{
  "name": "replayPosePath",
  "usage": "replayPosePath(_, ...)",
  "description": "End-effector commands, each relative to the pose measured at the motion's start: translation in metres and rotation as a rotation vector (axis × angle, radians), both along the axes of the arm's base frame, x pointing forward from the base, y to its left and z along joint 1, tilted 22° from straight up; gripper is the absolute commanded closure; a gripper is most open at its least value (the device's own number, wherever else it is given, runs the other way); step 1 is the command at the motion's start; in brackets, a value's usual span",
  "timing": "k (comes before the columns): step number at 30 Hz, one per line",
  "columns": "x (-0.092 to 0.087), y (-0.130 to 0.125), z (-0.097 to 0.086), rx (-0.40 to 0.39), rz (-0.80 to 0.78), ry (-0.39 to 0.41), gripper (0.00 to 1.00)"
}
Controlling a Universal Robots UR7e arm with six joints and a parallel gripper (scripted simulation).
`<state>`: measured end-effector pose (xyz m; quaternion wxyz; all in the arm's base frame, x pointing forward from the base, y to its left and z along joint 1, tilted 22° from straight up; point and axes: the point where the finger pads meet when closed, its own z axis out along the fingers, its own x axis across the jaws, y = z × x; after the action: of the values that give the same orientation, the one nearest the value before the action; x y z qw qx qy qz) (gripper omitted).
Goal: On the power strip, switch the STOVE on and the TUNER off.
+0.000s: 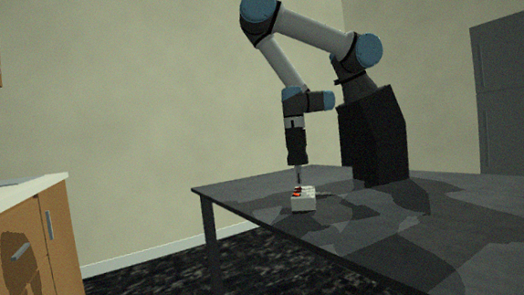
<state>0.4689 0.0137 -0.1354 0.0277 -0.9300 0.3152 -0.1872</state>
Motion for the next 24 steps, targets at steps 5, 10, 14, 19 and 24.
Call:
replayPosePath(5, 0.003, -0.0004, -0.0064, 0.0, 0.0, -0.001, 1.0)
replayPosePath(10, 0.0037, -0.0005, -0.0081, 0.0, 0.0, -0.001, 1.0)
replayPosePath(14, 0.0039, -0.0005, -0.0088, 0.0, 0.0, -0.001, 1.0)
replayPosePath(19, 0.004, -0.0005, -0.009, 0.0, 0.0, -0.001, 1.0)
replayPosePath(24, 0.004, -0.0005, -0.009, 0.0, 0.0, -0.001, 1.0)
